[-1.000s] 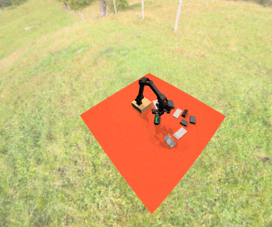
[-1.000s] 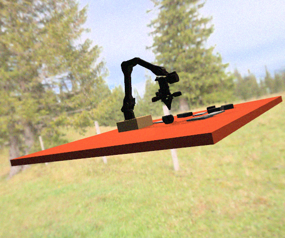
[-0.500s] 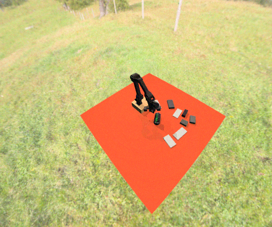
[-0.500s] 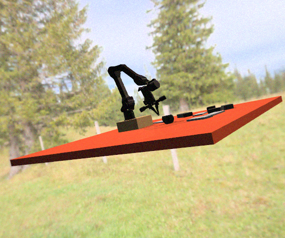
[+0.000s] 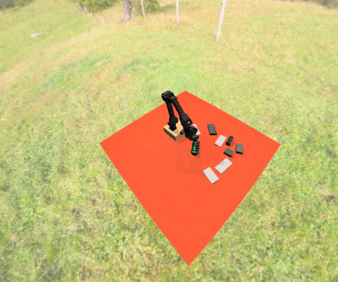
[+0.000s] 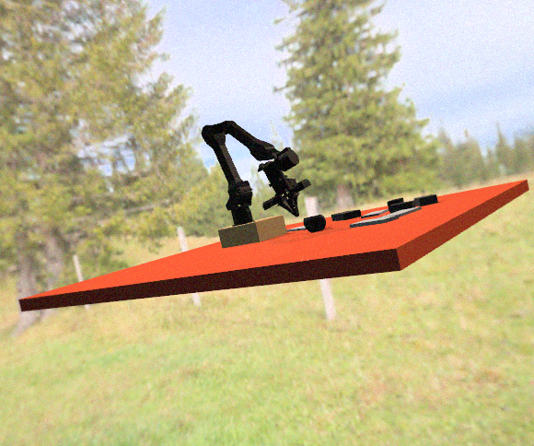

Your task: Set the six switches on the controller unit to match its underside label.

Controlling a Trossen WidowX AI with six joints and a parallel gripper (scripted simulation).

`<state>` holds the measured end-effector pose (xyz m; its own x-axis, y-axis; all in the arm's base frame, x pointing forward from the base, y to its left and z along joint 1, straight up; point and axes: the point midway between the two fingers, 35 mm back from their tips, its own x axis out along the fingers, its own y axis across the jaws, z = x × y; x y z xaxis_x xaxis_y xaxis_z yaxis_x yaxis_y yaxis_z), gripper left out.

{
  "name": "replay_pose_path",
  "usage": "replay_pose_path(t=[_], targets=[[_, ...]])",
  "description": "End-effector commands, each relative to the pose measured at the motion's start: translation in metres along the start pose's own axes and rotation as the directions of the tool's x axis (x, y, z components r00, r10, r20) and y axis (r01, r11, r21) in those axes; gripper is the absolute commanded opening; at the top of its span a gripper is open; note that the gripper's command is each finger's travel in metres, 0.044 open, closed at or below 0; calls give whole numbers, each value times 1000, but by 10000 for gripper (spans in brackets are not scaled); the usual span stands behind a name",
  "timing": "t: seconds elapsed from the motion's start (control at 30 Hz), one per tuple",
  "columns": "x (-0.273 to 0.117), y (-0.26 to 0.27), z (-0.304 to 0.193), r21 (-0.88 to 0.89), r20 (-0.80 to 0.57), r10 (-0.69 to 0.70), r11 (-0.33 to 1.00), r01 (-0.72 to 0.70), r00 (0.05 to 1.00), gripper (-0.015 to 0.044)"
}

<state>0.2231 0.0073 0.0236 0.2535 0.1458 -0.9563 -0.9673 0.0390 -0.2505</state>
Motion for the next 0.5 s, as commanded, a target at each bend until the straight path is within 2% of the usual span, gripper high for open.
replay_pose_path(t=[0.0, 0.1, 0.23, 0.37, 0.47], targets=[[0, 1, 0, 484, 1, -2, 875, 1, 1000, 0], [0, 1, 0, 695, 2, -3, 719, 1, 1000, 0], [-1, 2, 0, 900, 4, -6, 436, -1, 1000, 0], [-1, 2, 0, 995, 5, -8, 102, -5, 1000, 0], [-1, 2, 0, 998, 6, -9, -68, -7, 1000, 0]])
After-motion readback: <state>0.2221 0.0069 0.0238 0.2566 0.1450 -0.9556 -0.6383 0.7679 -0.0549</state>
